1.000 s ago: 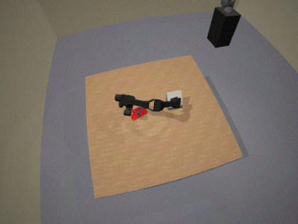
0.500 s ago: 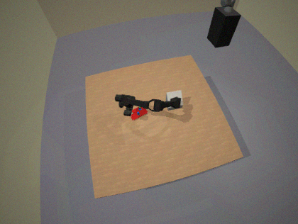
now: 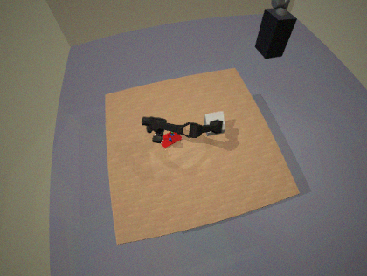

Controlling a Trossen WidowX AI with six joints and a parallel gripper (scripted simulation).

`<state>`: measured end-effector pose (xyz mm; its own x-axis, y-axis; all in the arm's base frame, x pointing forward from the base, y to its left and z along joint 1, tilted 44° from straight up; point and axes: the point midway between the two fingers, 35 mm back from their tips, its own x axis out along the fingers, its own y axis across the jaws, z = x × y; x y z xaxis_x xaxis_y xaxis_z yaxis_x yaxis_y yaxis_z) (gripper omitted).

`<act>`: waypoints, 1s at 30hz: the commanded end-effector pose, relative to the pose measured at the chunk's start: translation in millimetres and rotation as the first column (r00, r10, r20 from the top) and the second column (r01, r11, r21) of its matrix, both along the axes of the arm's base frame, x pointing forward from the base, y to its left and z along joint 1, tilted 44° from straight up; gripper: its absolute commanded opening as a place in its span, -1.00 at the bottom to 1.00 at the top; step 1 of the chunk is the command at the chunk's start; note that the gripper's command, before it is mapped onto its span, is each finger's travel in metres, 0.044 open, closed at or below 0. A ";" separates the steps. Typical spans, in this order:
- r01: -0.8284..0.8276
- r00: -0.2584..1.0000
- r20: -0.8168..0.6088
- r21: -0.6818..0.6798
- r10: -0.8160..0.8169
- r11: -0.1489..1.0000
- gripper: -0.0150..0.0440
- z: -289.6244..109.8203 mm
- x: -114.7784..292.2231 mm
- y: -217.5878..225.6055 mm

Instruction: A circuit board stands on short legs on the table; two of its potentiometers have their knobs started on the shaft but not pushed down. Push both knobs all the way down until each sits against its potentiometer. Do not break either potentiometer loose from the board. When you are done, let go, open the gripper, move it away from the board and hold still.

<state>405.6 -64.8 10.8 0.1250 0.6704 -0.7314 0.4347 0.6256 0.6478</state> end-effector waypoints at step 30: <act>-0.018 1.000 0.005 0.003 0.018 1.000 -0.49 -7.8 4.5 12.1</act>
